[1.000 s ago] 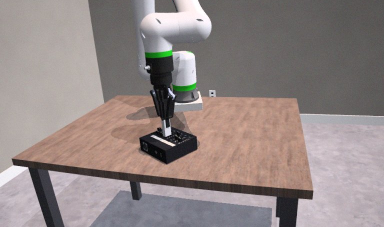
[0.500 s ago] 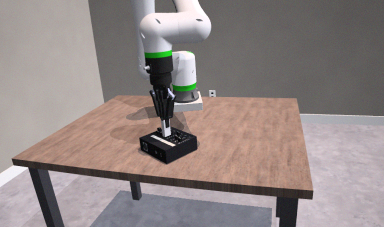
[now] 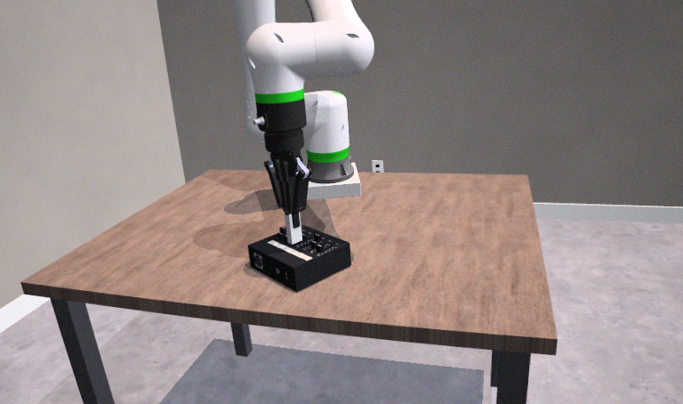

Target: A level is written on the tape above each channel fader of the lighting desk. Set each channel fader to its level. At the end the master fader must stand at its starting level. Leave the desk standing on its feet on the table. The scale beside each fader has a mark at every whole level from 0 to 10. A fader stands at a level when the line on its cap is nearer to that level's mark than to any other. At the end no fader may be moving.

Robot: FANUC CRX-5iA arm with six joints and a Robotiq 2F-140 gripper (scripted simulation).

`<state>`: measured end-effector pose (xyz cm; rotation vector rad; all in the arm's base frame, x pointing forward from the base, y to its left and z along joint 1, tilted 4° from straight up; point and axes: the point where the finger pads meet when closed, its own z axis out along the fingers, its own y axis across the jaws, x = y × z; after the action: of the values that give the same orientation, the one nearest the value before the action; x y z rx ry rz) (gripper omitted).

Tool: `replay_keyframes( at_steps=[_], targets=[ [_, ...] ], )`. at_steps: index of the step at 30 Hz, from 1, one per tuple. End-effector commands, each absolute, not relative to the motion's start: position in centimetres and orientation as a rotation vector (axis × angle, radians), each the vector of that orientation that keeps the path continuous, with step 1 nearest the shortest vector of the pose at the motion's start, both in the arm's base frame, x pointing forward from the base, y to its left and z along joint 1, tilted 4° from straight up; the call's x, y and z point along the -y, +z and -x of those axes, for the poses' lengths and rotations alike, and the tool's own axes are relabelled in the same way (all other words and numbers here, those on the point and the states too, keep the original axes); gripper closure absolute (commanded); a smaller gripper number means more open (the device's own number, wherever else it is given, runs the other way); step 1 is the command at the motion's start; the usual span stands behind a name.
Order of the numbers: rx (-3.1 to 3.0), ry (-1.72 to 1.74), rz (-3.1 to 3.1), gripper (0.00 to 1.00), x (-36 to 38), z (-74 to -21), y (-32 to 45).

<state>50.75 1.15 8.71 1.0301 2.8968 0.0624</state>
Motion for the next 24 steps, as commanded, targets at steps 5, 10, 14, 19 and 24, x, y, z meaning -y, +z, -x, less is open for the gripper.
replay_keyframes(
  at_steps=[5, 10, 14, 19, 24],
  targets=[
    [-2.896, 0.063, -1.030, 1.00, -1.1, -50.7, 9.8],
    [-2.896, 0.063, -1.030, 1.00, -1.1, -50.6, 11.0],
    [-2.896, 0.063, -1.030, 1.00, -1.1, -50.5, 11.8],
    [-2.896, 0.063, -1.030, 1.00, -1.1, -50.5, 12.6],
    [-2.896, 0.063, -1.030, 1.00, -1.1, -50.5, 12.7]
  ],
)
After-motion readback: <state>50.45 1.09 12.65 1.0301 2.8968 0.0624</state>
